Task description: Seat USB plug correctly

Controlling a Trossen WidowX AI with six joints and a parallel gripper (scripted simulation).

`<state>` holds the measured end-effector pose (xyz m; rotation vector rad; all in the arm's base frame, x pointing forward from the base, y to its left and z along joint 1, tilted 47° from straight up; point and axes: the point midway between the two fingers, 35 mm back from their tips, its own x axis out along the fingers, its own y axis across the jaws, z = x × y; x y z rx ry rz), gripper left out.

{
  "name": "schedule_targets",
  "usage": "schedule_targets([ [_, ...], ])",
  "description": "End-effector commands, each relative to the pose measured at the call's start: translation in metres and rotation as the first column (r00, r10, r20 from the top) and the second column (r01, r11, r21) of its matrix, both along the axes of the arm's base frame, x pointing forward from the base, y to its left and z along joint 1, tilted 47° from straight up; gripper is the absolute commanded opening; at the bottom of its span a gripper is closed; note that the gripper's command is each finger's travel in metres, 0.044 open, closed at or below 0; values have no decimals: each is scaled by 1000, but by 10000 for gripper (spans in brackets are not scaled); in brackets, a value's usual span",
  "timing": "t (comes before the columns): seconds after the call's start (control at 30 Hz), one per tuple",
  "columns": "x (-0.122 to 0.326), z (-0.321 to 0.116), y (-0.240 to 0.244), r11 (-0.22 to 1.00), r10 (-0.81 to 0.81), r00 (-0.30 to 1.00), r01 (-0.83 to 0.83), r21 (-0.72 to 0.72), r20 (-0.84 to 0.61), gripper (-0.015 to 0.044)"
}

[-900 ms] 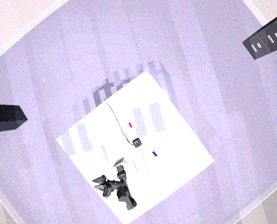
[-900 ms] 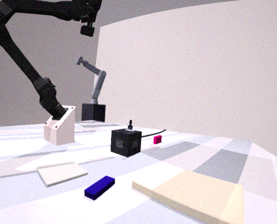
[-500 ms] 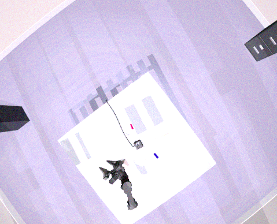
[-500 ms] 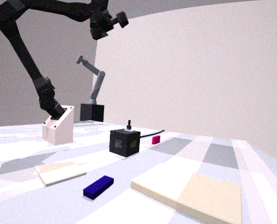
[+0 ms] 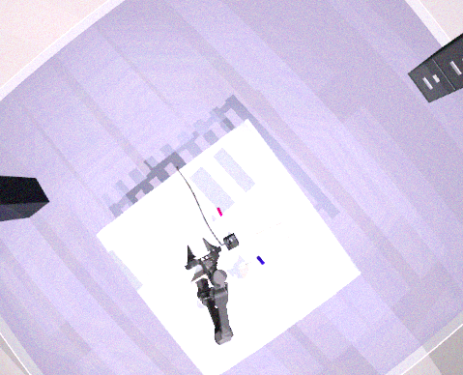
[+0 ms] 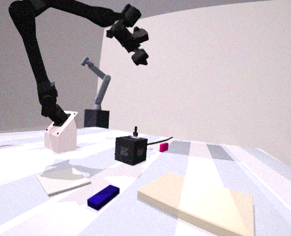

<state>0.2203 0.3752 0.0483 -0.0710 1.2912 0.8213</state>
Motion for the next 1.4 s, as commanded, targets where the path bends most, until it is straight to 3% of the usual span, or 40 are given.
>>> schedule_targets([
  [0.0,33,-43,-59,805,-562,823,521,-283,-84,440],
  [0.17,48,-65,-105,472,-849,528,771,-428,15,440],
  [0.33,58,-80,-154,59,-967,165,885,-461,194,440],
  [0.5,64,-88,-203,-349,-900,-204,866,-357,385,440],
  [0.7,68,-88,-258,-706,-629,-578,705,-71,520,440],
  [0.83,69,-87,-274,-776,-514,-677,628,50,526,440],
  [1.37,68,-91,-273,-776,-515,-677,628,50,526,440],
])
